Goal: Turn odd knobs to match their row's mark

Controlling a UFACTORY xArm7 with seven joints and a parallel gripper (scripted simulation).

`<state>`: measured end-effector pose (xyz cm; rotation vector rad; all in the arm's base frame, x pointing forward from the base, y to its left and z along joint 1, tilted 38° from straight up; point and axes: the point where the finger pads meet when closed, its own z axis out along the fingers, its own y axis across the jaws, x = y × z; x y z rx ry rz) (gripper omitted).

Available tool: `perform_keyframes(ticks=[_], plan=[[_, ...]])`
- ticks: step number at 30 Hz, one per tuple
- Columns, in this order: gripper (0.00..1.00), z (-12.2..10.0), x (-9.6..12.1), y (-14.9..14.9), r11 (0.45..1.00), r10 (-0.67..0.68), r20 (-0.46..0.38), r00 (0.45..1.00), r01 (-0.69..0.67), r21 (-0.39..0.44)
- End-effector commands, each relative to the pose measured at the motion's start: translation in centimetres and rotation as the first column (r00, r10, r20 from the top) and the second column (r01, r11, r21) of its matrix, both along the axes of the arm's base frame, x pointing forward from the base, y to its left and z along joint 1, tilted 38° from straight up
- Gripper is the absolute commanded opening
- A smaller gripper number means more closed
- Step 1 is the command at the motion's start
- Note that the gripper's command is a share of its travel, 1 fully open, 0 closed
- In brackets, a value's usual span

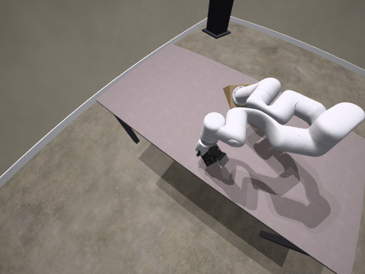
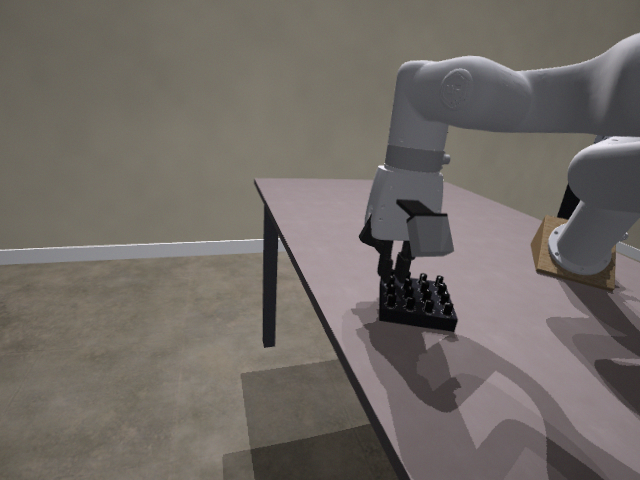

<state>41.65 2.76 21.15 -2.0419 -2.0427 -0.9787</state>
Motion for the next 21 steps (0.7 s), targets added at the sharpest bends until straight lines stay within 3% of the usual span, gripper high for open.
perform_keyframes(ticks=[1, 21], plan=[[0.19, -0.1, 0.13, 0.03, 1.0, -0.002, 0.002, 1.0, 0.002, 0.0], [0.19, -0.34, 0.25, 0.18, 1.0, -0.002, 0.002, 1.0, 0.002, 0.0]])
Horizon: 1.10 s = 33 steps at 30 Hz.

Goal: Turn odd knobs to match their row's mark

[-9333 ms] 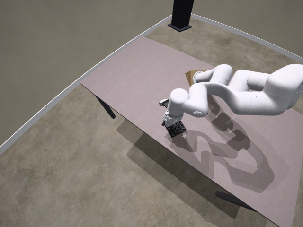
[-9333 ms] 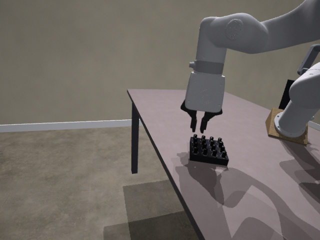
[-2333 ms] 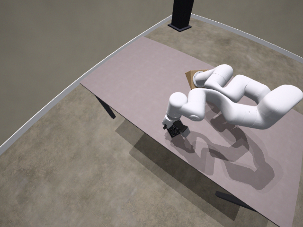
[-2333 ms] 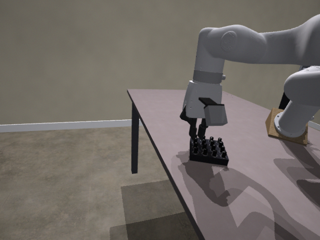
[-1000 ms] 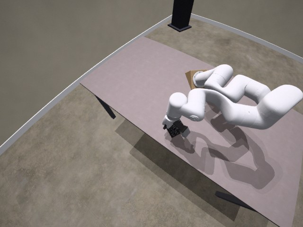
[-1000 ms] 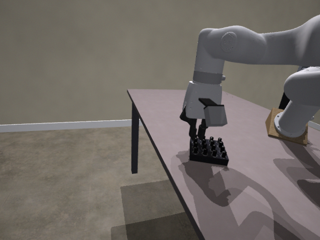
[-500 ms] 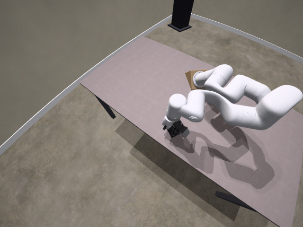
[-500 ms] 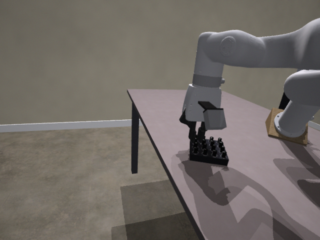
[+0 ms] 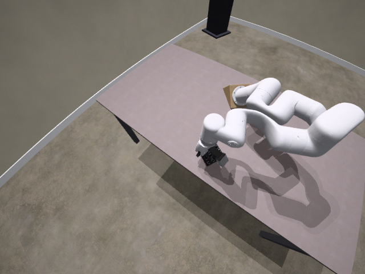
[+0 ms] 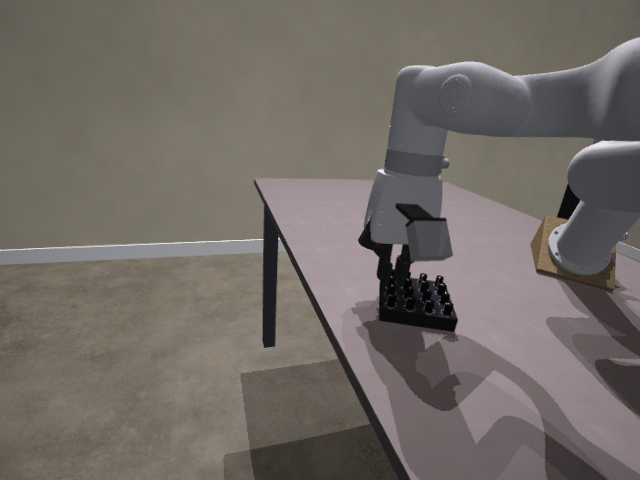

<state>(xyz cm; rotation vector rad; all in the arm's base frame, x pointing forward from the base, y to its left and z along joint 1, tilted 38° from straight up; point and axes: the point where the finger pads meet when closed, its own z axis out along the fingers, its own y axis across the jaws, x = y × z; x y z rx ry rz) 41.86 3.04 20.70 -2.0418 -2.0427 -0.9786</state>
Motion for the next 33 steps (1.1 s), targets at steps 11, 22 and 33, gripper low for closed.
perform_keyframes(ticks=[11, 22, 33], plan=[[0.19, 0.11, 0.04, -0.1, 1.0, -0.002, 0.003, 1.0, 0.002, 0.0], [0.19, 0.11, 0.04, -0.1, 1.0, -0.002, 0.003, 1.0, 0.002, 0.0], [0.08, 0.11, 0.04, -0.1, 1.0, -0.002, 0.003, 1.0, 0.002, 0.0]])
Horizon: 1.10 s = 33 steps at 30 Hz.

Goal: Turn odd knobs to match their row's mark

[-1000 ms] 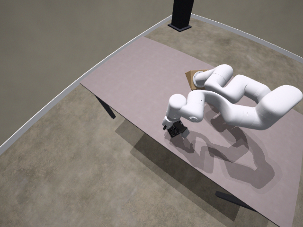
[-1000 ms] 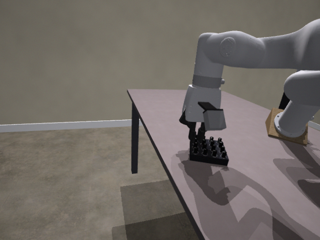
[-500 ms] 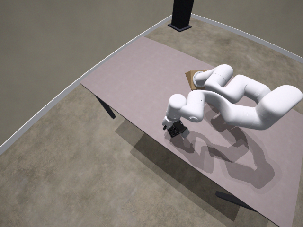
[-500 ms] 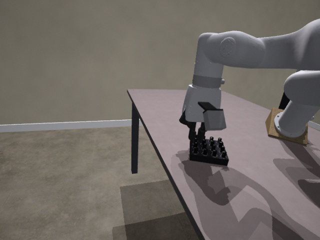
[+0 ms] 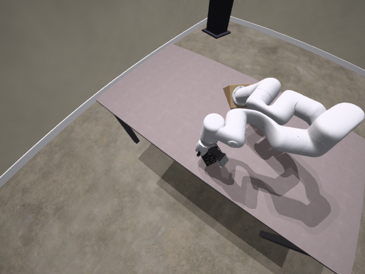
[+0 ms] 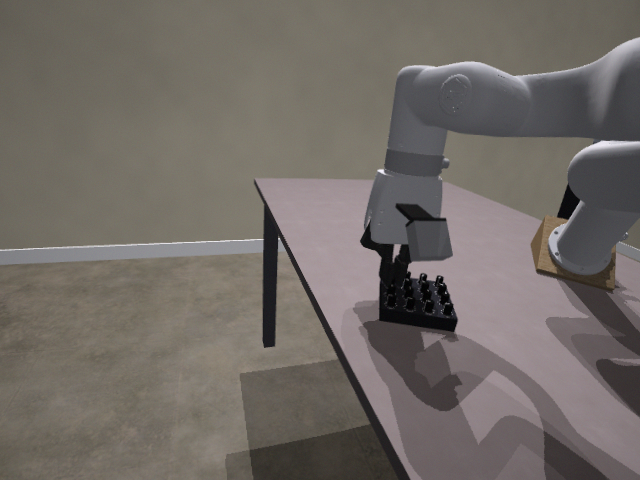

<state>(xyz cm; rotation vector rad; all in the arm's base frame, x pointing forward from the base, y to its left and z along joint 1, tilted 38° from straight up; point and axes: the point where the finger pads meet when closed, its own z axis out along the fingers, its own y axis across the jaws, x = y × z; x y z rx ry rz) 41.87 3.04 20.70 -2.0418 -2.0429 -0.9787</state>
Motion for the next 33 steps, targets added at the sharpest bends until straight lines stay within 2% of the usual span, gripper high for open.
perform_keyframes(ticks=[1, 33], plan=[[0.08, 0.11, 0.03, -0.1, 1.0, -0.002, 0.002, 1.0, 0.002, 0.0], [0.08, 0.11, 0.03, -0.1, 1.0, 0.009, 0.009, 1.0, -0.008, -0.005]])
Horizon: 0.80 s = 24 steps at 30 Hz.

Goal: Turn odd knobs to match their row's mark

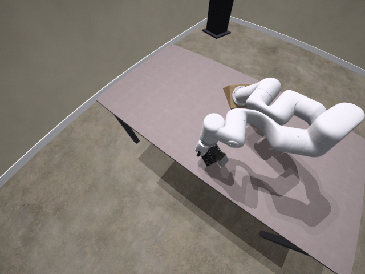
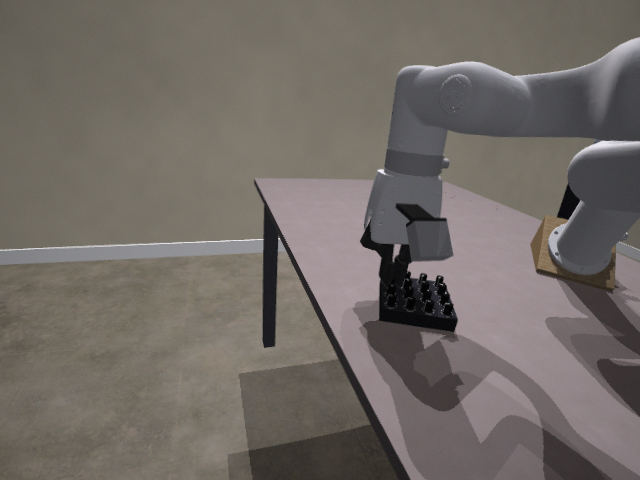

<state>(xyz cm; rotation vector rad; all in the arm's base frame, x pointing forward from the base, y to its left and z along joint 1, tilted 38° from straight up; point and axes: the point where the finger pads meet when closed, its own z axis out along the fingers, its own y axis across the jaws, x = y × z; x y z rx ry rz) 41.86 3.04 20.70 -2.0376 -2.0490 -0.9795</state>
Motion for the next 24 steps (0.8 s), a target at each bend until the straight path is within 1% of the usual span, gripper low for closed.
perform_keyframes(ticks=[1, 10, 15, 20, 24], plan=[[0.08, 0.11, 0.04, -0.1, 1.0, 0.009, 0.009, 1.0, -0.009, -0.005], [0.08, 0.11, 0.04, -0.1, 0.998, 0.064, 0.042, 0.997, -0.063, -0.032], [0.08, 0.11, 0.04, -0.1, 0.989, 0.133, 0.081, 0.988, -0.128, -0.068], [0.08, 0.11, 0.04, -0.1, 0.971, 0.224, 0.127, 0.966, -0.209, -0.117], [0.08, 0.11, 0.04, -0.1, 0.946, 0.306, 0.164, 0.938, -0.279, -0.165]])
